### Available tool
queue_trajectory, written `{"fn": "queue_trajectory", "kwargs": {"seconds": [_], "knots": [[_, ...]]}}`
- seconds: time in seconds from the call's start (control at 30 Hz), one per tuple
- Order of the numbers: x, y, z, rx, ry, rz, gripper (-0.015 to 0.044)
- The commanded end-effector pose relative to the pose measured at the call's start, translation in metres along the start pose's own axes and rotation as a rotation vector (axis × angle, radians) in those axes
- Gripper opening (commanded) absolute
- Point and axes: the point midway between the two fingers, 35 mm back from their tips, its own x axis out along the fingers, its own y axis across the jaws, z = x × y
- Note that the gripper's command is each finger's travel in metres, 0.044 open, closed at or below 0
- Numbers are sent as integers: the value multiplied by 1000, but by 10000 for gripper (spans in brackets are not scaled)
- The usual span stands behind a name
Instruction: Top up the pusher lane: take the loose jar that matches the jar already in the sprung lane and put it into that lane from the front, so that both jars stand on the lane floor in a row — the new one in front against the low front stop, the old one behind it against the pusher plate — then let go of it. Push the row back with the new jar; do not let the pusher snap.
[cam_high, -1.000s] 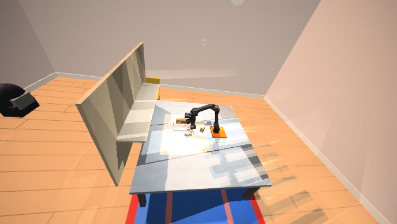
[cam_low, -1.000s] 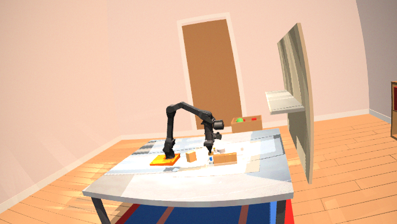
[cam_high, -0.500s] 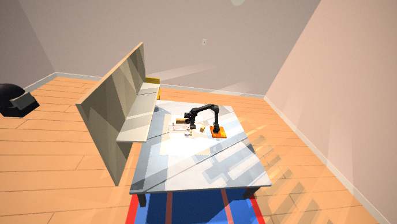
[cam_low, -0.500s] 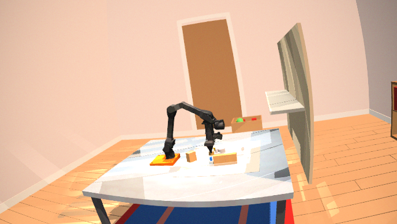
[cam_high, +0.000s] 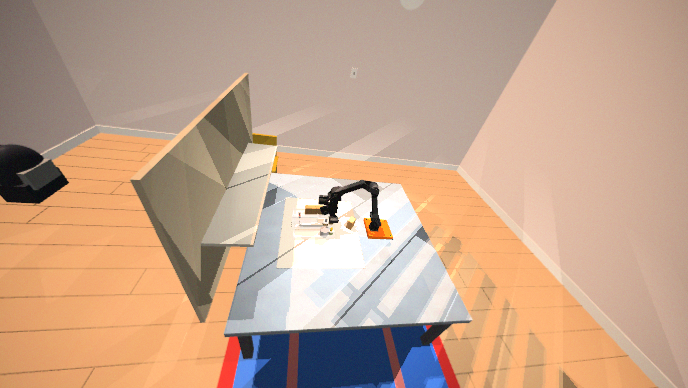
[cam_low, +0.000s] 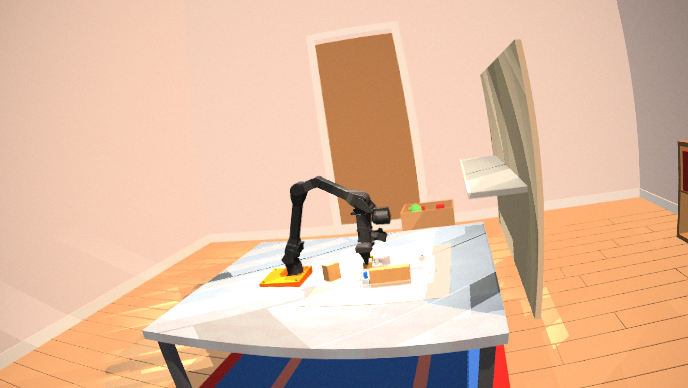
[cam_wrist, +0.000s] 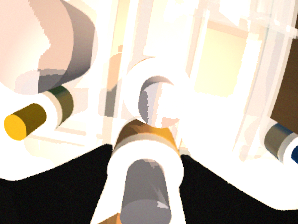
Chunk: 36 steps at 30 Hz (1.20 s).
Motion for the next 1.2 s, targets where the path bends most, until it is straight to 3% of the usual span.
{"fn": "queue_trajectory", "kwargs": {"seconds": [0.0,1.17], "knots": [[-6,0,11,4,-36,2,0],[-6,-1,15,4,-36,2,0]]}}
